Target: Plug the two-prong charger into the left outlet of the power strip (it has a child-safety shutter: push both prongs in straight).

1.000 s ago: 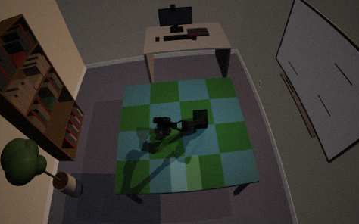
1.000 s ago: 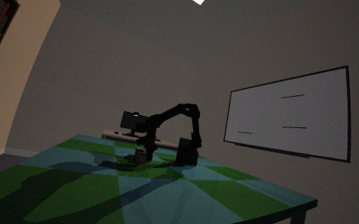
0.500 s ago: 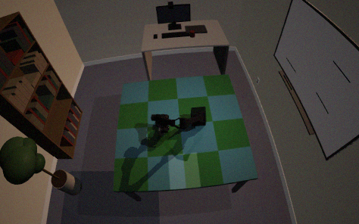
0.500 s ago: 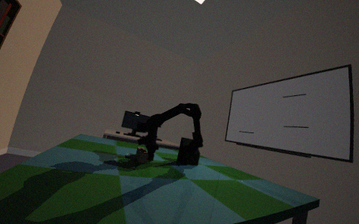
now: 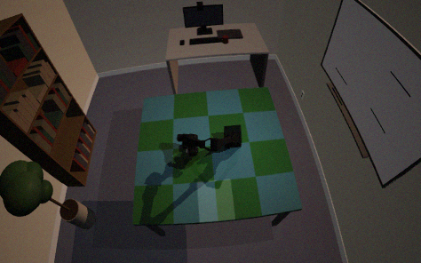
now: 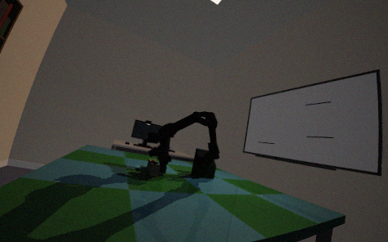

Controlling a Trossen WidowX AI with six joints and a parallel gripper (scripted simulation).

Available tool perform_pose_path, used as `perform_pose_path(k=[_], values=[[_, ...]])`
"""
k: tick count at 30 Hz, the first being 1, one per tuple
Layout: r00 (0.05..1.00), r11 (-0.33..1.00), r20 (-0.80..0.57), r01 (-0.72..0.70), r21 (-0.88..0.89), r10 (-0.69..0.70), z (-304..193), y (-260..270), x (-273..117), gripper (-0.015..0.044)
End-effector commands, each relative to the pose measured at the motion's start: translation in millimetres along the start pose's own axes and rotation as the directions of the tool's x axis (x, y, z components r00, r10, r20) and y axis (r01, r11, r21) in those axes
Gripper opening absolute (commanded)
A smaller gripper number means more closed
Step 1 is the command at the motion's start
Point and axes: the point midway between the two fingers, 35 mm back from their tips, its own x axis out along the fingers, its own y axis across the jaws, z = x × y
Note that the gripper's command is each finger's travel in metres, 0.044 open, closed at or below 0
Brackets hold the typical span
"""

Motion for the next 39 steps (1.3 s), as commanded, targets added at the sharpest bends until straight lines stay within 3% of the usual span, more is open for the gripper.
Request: perform_pose_path(k=[1,30,39], values=[[1.0,1.0,0.023,0.001,-0.02,0.0,7.8,1.6,-2.2,0.0],[1.0,1.0,-0.001,0.0,0.001,0.0,0.0,-0.1,0.2,0.0],[1.0,1.0,-0.001,0.0,0.001,0.0,0.0,-0.1,0.2,0.0236]])
